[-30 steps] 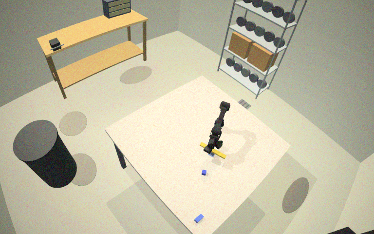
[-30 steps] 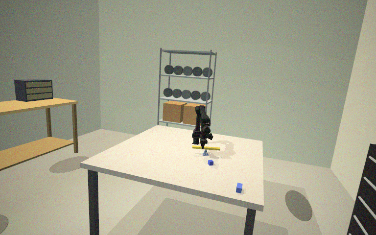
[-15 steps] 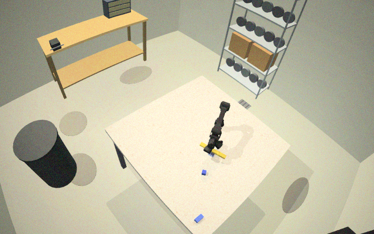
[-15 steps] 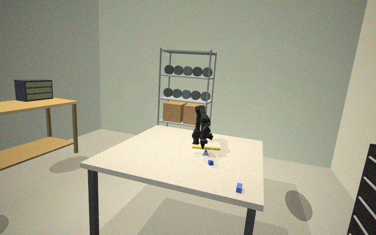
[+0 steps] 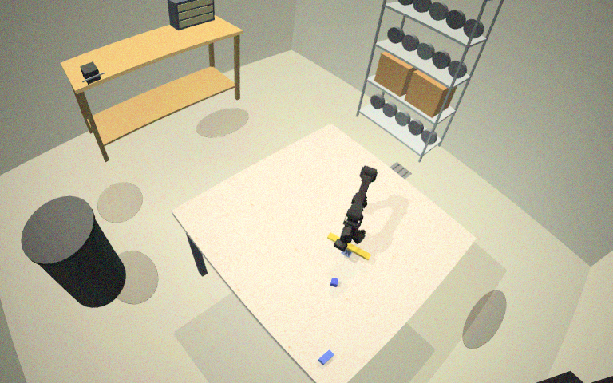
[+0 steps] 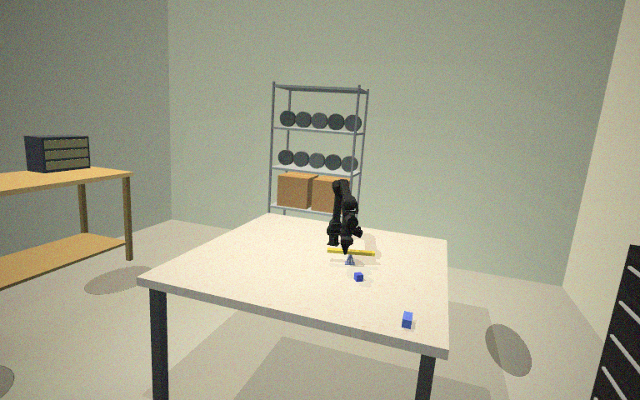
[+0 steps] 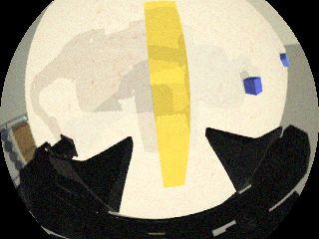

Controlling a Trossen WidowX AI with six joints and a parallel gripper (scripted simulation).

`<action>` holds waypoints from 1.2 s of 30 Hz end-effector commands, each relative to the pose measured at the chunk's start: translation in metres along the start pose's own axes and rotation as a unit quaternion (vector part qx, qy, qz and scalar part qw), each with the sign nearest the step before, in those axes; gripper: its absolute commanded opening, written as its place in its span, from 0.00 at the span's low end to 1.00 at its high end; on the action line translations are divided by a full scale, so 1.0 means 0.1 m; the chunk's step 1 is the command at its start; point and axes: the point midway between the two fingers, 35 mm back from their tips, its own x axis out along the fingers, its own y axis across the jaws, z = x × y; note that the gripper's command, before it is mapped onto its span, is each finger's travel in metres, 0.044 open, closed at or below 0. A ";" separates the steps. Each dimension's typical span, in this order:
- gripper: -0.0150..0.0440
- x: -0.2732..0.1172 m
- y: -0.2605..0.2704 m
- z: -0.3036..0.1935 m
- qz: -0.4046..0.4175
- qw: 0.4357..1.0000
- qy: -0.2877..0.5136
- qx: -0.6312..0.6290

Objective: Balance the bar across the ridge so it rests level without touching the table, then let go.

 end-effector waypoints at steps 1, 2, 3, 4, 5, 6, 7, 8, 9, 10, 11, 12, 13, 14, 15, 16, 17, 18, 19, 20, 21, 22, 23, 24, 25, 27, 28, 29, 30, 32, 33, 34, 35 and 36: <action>1.00 -0.28 -0.05 0.01 -0.005 1.000 -0.001 0.000; 1.00 -0.41 -0.06 0.01 -0.005 1.000 -0.001 0.000; 1.00 -0.53 -0.06 0.01 -0.005 1.000 -0.001 0.000; 1.00 -0.66 -0.05 0.01 -0.005 1.000 -0.001 0.000; 1.00 -0.79 -0.04 0.01 -0.005 1.000 -0.001 0.000; 1.00 -0.89 -0.02 0.00 -0.005 1.000 -0.001 0.000; 1.00 -0.95 -0.01 0.00 -0.005 1.000 -0.001 0.000; 1.00 -0.97 0.00 0.00 -0.005 1.000 -0.001 0.000; 1.00 -0.97 0.00 0.00 -0.005 1.000 -0.001 0.000; 1.00 -0.97 0.00 0.00 -0.005 1.000 -0.001 0.000; 1.00 -0.97 0.00 0.00 -0.005 1.000 -0.001 0.000; 1.00 -0.97 0.00 0.00 -0.005 1.000 -0.001 0.000; 1.00 -0.97 0.00 0.00 -0.005 1.000 -0.001 0.000; 1.00 -0.97 0.00 0.00 -0.005 1.000 -0.001 0.000; 1.00 -0.97 0.00 0.00 -0.005 1.000 -0.001 0.000; 1.00 -0.97 0.00 0.00 -0.005 1.000 -0.001 0.000; 1.00 -0.97 0.00 0.00 -0.005 1.000 -0.001 0.000; 1.00 -0.97 0.00 0.00 -0.005 1.000 -0.001 0.000; 1.00 -0.97 0.00 0.00 -0.005 1.000 -0.001 0.000; 1.00 -0.97 0.00 0.00 -0.005 1.000 -0.001 0.000; 1.00 -0.97 0.00 0.00 -0.005 1.000 -0.001 0.000; 1.00 -0.97 0.00 0.00 -0.005 1.000 -0.001 0.000; 1.00 -0.97 0.00 0.00 -0.005 1.000 -0.001 0.000; 1.00 -0.97 0.00 0.00 -0.005 1.000 -0.001 0.000; 1.00 -0.97 0.00 0.00 -0.005 1.000 -0.001 0.000; 1.00 -0.97 0.00 0.00 -0.005 1.000 -0.001 0.000; 1.00 -0.97 0.00 0.00 -0.005 1.000 -0.001 0.000; 1.00 -0.97 0.00 0.00 -0.005 1.000 -0.001 0.000; 1.00 -0.97 0.00 0.00 -0.005 1.000 -0.001 0.000; 1.00 -0.97 0.00 0.00 -0.005 1.000 -0.001 0.000; 1.00 -0.97 0.00 0.00 -0.005 1.000 -0.001 0.000; 1.00 -0.97 0.00 0.00 -0.005 1.000 -0.001 0.000; 1.00 -0.97 0.00 0.00 -0.005 1.000 -0.001 0.000; 1.00 -0.97 0.00 0.00 -0.005 1.000 -0.001 0.000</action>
